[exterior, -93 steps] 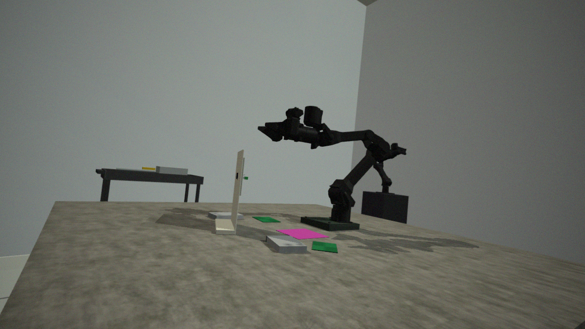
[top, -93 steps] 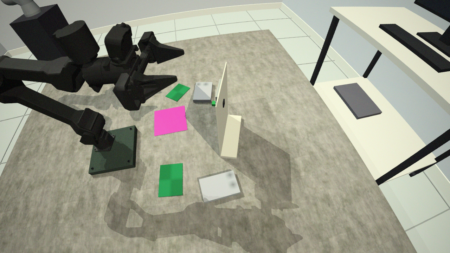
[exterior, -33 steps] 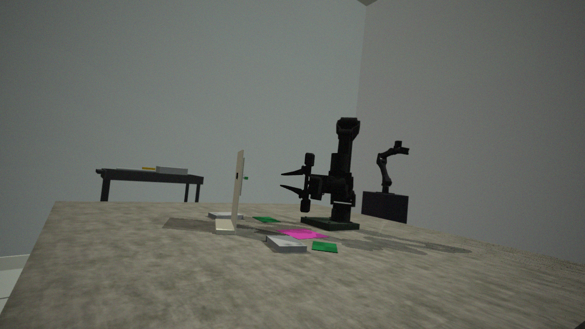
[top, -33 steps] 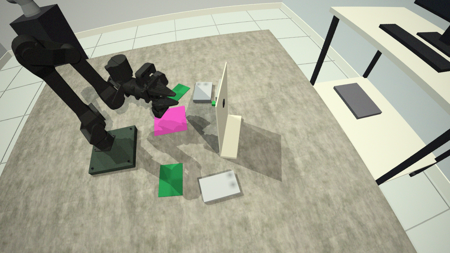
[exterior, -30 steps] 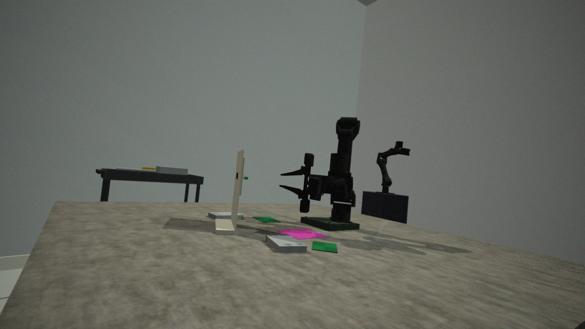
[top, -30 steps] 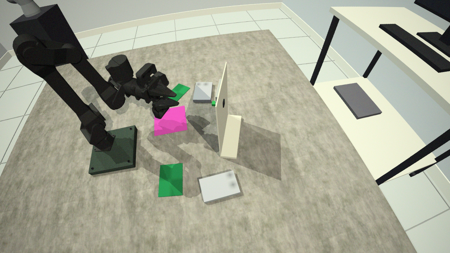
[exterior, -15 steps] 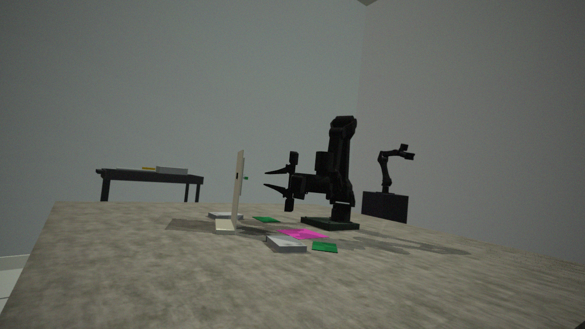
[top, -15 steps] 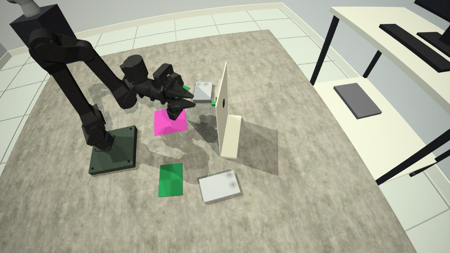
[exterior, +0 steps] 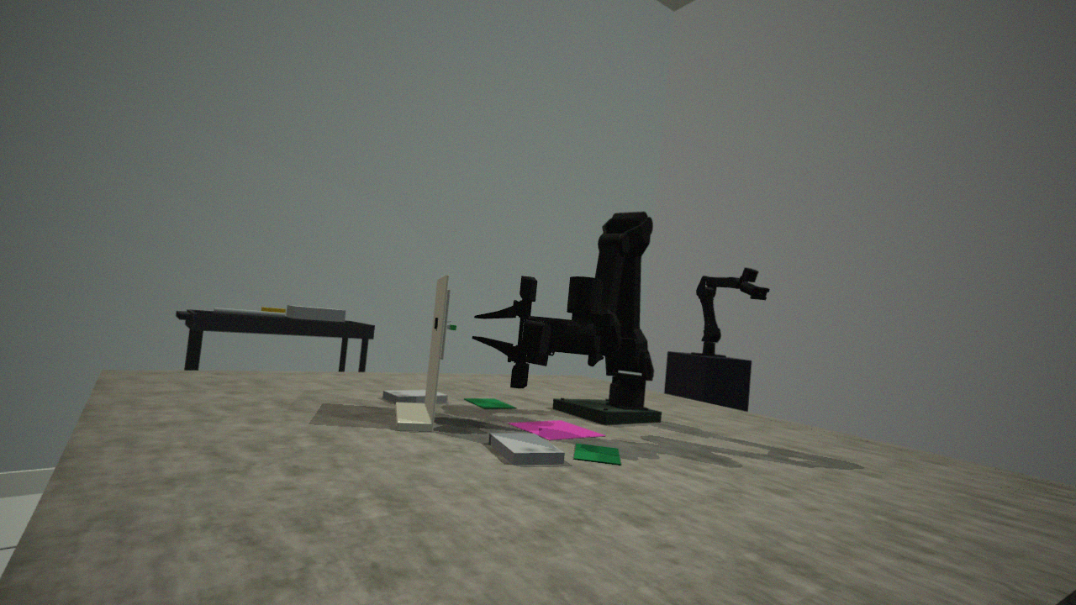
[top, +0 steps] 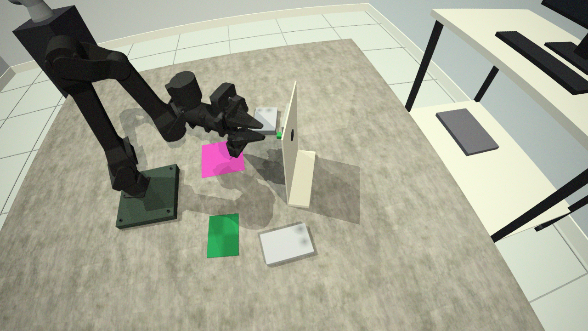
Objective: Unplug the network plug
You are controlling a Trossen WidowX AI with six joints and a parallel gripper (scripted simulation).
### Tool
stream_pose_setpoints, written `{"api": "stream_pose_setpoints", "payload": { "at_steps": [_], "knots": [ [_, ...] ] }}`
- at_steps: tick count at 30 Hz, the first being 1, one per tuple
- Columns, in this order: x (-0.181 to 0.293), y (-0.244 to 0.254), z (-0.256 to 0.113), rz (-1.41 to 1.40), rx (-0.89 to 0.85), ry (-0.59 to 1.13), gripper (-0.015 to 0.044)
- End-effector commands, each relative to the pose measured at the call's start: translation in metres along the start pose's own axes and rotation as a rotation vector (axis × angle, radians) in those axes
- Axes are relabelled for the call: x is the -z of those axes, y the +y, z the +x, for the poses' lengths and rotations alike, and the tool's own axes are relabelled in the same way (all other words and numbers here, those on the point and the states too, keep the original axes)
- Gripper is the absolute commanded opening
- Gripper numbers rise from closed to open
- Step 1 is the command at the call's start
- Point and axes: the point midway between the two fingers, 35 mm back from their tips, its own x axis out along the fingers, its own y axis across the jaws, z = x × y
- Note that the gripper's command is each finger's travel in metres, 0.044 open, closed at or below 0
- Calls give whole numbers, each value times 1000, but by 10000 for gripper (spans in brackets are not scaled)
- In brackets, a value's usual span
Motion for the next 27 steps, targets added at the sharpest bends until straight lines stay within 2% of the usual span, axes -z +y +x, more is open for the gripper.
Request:
{"api": "stream_pose_setpoints", "payload": {
  "at_steps": [1,25,27],
  "knots": [
    [-3,1,7,-9,-3,-2,156],
    [-10,1,42,-9,1,-2,156],
    [-10,1,42,-9,1,-2,104]
  ]
}}
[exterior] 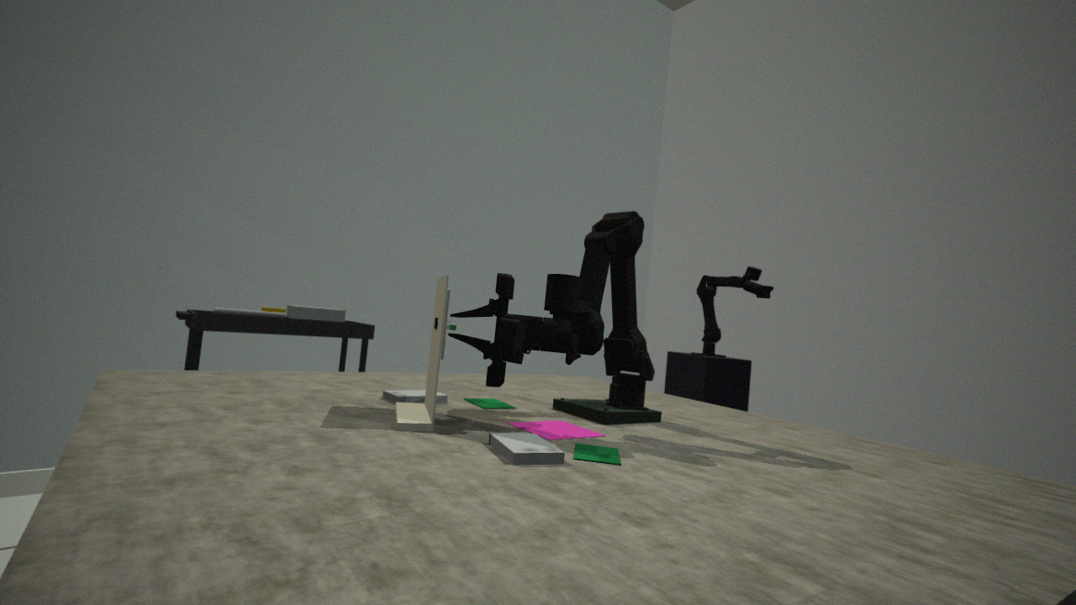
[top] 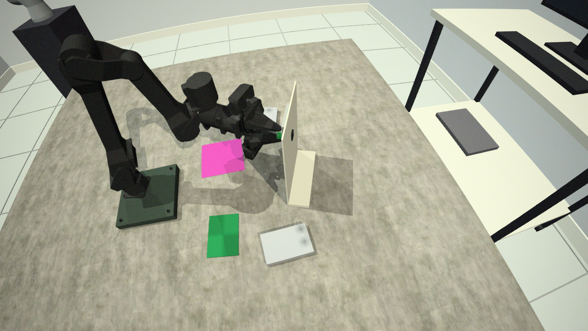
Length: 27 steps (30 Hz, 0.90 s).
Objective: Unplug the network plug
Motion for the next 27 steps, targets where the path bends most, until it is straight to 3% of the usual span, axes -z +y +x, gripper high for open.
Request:
{"api": "stream_pose_setpoints", "payload": {
  "at_steps": [1,15,27],
  "knots": [
    [-1,2,2,-10,-4,-3,97],
    [-1,2,2,-10,-4,-3,4],
    [1,2,-4,-10,-5,-4,0]
  ]
}}
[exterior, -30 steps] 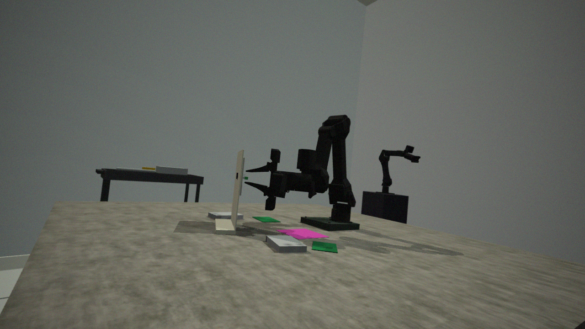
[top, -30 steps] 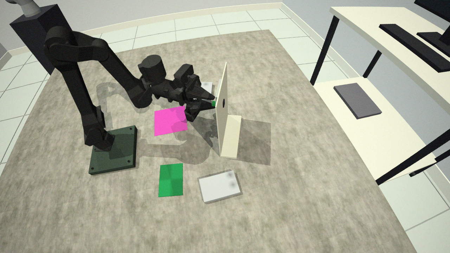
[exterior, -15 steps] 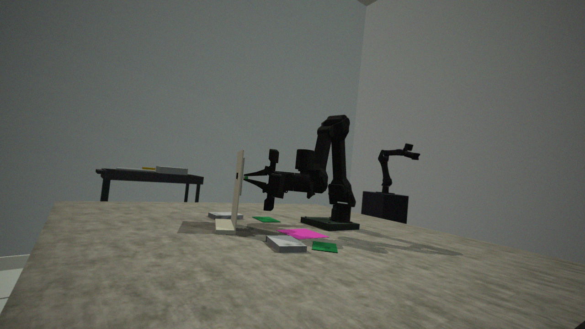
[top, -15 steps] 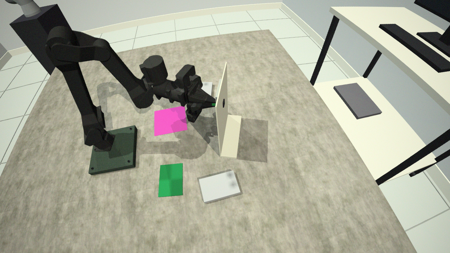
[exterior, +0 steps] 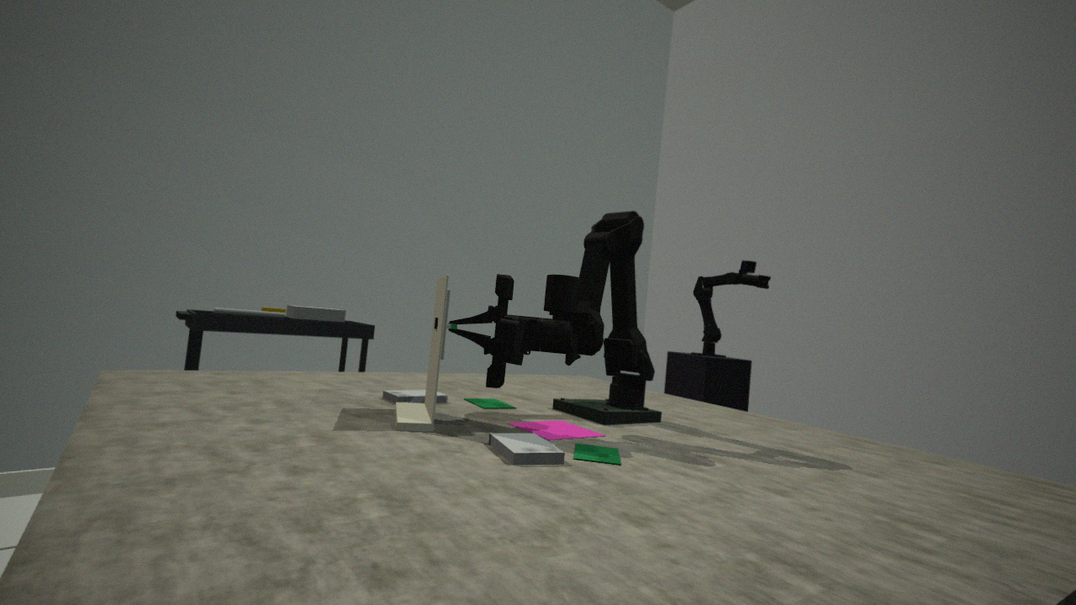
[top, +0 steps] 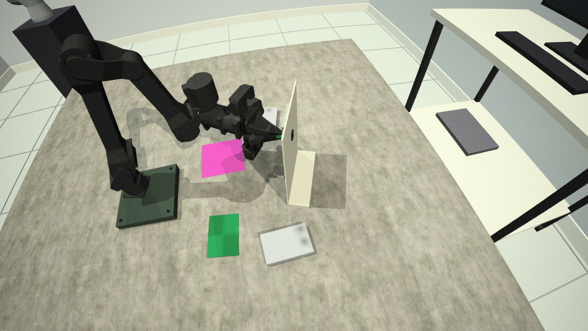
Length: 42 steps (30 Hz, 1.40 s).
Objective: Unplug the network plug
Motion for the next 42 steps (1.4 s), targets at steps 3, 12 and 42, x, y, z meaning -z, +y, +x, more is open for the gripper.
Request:
{"api": "stream_pose_setpoints", "payload": {
  "at_steps": [3,12,42],
  "knots": [
    [2,1,-6,-5,-1,-1,0],
    [3,1,-13,-5,-2,-1,0],
    [6,1,-36,-5,-4,-1,0]
  ]
}}
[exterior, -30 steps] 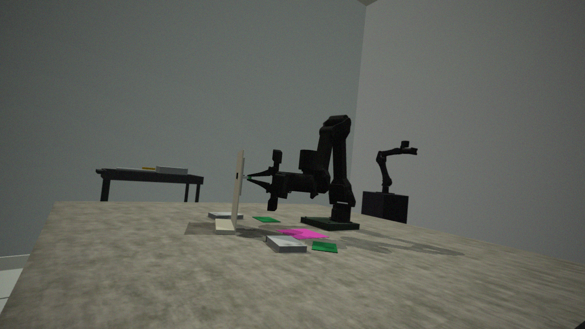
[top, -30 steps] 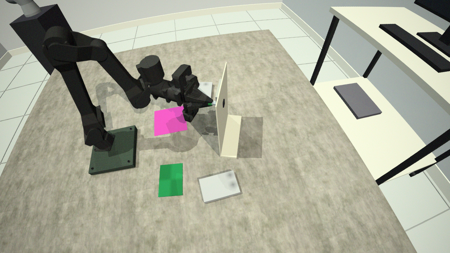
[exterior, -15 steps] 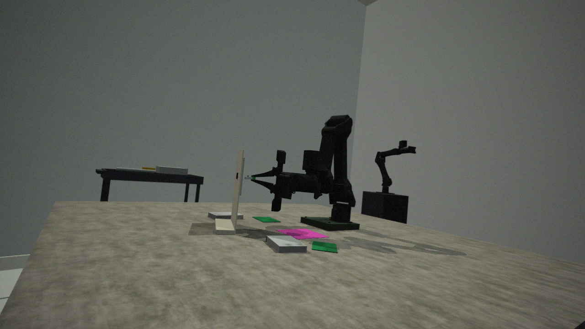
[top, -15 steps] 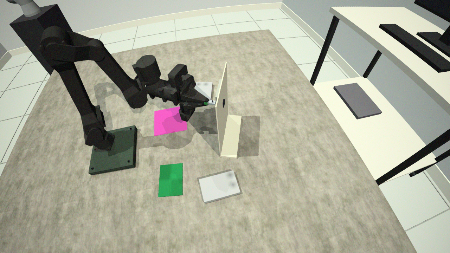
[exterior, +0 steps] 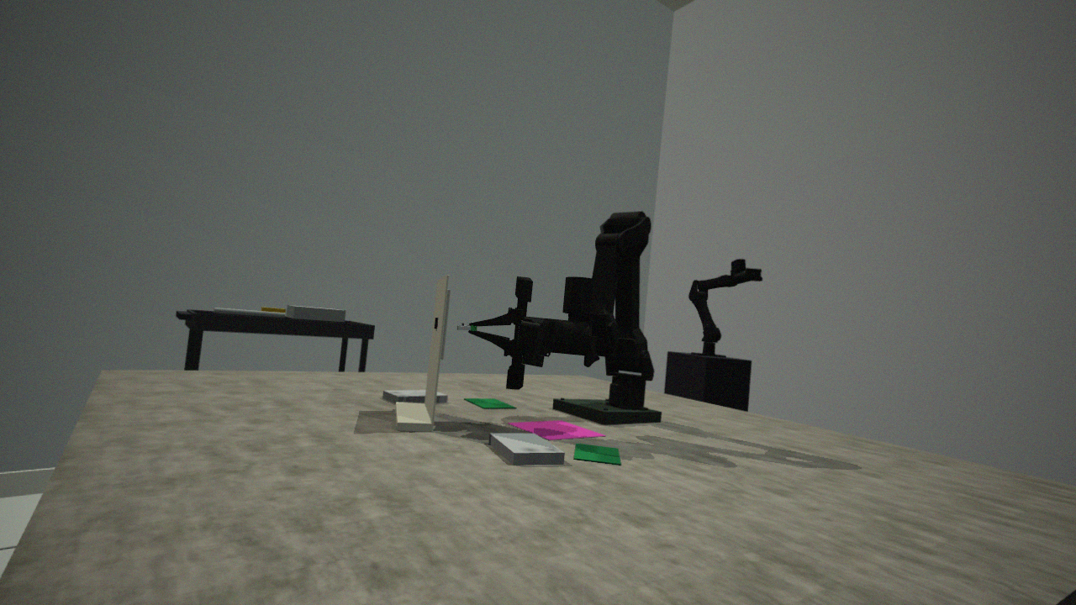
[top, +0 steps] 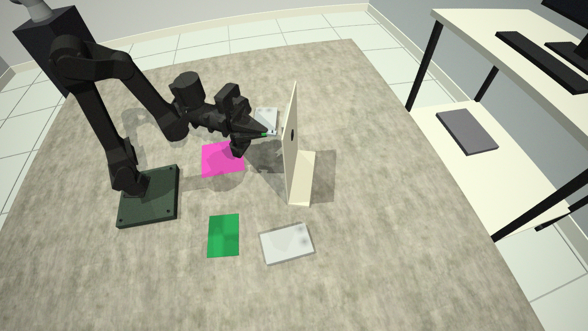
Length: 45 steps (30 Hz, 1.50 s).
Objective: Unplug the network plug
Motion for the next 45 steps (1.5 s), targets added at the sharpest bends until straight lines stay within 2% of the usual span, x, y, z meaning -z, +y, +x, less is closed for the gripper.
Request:
{"api": "stream_pose_setpoints", "payload": {
  "at_steps": [1,45],
  "knots": [
    [1,0,-4,-2,-1,3,0],
    [3,-2,-30,-3,-3,0,0]
  ]
}}
